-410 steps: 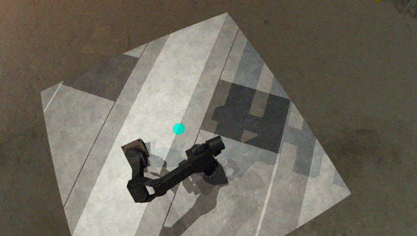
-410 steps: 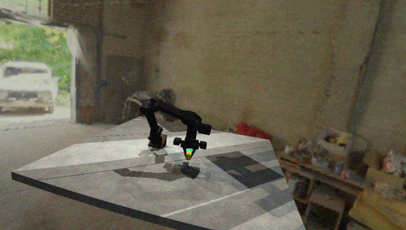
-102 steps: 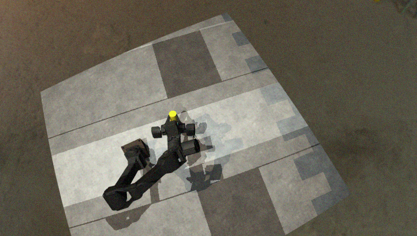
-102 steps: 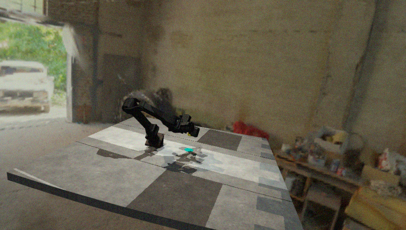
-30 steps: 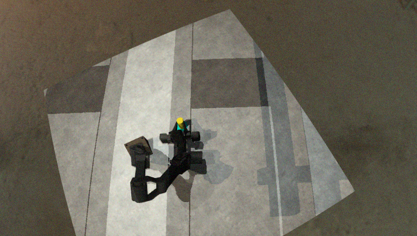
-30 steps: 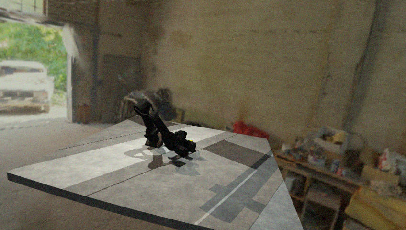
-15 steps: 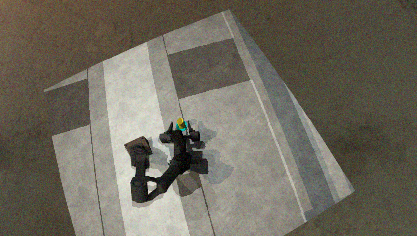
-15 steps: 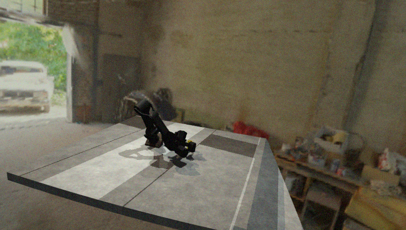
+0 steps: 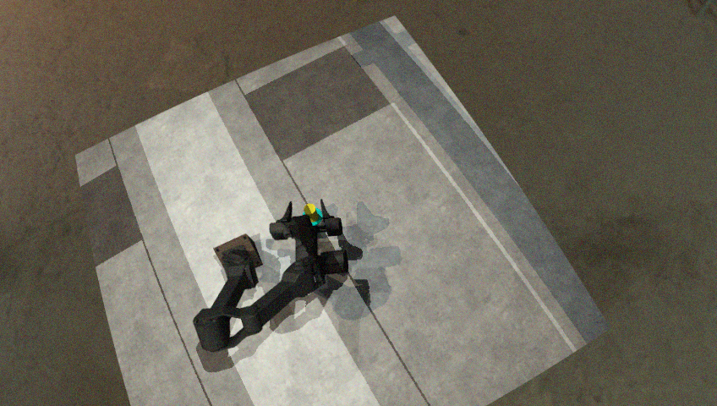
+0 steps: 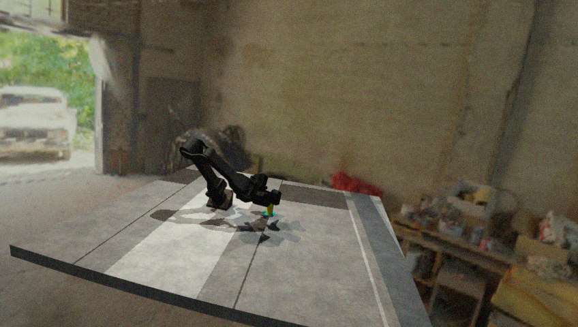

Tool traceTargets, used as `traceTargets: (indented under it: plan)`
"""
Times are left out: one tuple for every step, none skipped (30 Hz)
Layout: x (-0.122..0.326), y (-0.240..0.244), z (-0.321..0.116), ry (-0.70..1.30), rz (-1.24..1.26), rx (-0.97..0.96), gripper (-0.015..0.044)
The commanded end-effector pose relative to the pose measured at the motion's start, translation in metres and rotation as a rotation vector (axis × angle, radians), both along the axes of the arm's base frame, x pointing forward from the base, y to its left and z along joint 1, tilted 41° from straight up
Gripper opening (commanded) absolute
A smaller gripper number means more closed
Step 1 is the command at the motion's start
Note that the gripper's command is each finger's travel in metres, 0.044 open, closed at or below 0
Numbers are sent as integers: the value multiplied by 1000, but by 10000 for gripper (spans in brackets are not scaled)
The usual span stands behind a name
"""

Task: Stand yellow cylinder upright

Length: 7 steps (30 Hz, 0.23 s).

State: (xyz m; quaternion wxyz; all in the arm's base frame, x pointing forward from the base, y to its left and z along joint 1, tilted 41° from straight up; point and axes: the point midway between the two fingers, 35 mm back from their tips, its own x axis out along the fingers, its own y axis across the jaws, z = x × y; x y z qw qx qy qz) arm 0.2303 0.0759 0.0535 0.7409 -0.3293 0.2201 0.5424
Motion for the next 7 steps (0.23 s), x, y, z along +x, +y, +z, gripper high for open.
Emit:
traceTargets:
  plan:
    - [-1, 13, 20, -15, -1, 4, 400]
    - [-2, 17, 24, -15, -1, 7, 400]
    - [-3, 18, 26, -15, -1, 9, 400]
    - [-3, 19, 27, -15, -1, 9, 400]
    - [-3, 19, 27, -15, -1, 9, 400]
    - [-3, 19, 27, -5, -3, 4, 400]
    - [-3, 20, 25, 26, -10, -11, 400]
